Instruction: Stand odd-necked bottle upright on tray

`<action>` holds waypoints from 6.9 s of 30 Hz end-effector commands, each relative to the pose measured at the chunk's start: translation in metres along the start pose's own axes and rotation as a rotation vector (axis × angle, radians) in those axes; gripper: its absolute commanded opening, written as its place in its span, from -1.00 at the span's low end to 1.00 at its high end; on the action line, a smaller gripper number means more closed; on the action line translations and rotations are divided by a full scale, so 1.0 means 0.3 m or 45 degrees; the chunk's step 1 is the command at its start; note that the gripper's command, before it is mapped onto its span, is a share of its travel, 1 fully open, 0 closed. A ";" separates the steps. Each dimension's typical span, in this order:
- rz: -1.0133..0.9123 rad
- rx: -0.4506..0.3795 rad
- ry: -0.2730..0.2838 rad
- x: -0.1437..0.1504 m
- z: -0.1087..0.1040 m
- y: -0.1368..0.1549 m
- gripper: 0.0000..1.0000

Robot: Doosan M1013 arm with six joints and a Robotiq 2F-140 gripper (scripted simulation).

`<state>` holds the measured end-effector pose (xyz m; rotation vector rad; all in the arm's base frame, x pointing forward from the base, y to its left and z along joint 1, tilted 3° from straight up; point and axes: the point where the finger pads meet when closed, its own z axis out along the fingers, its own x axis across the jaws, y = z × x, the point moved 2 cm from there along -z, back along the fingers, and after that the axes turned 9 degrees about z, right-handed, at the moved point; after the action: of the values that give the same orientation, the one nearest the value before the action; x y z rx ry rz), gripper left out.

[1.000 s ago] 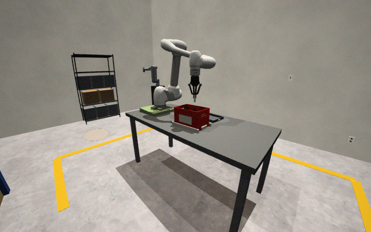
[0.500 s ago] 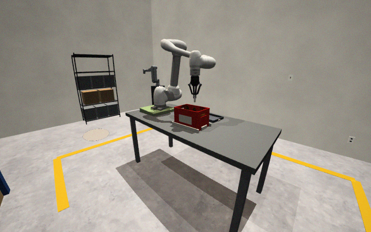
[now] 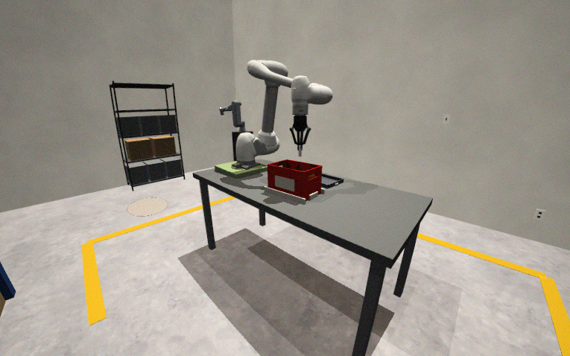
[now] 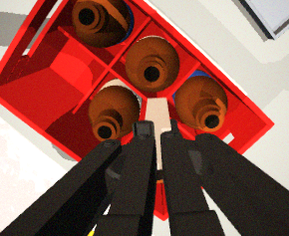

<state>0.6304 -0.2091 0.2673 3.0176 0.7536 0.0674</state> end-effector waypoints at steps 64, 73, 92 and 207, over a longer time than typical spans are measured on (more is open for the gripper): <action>-0.001 0.007 -0.006 0.038 0.014 0.345 -0.24; -0.001 0.007 -0.006 0.038 0.031 0.345 -0.24; -0.001 0.007 -0.006 0.038 0.103 0.345 -0.24; -0.001 0.007 -0.006 0.038 0.153 0.351 -0.24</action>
<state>0.6905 -0.2952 0.2293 3.0218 0.7533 0.0547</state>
